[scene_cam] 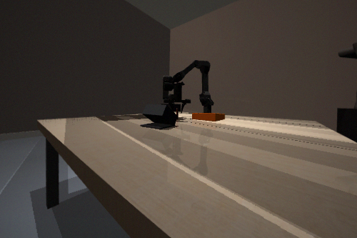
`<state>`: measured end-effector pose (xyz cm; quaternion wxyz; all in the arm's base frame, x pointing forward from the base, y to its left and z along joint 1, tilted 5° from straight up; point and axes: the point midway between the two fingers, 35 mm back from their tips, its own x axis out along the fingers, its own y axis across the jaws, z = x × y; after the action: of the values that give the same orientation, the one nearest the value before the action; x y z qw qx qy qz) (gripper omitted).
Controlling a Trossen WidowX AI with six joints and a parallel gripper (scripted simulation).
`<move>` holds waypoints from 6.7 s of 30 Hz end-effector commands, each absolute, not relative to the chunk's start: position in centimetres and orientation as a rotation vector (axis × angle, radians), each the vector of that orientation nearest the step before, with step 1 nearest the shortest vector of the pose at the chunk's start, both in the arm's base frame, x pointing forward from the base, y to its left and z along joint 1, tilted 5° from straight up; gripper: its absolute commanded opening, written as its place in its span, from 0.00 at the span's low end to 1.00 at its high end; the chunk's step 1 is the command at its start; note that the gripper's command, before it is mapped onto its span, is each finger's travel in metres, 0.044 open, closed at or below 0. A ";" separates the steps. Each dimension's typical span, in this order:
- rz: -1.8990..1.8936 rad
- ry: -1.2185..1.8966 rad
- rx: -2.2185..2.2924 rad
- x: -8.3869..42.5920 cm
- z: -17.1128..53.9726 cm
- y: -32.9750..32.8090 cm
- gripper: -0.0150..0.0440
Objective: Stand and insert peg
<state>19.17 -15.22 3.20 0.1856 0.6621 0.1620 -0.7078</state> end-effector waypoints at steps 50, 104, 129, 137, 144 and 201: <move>-1.887 0.492 1.845 22.0 11.4 -14.7 0.25; -1.211 0.673 1.685 33.8 14.3 -9.5 0.25; -0.995 0.710 1.613 37.7 14.9 -6.7 0.25; -0.986 0.711 1.611 38.7 13.6 -6.6 0.25; -0.978 0.712 1.608 39.5 12.4 -6.5 0.25; -0.971 0.707 1.608 41.5 8.9 -6.5 0.25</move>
<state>41.37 -6.50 9.10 0.5375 0.6752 0.2979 -0.4079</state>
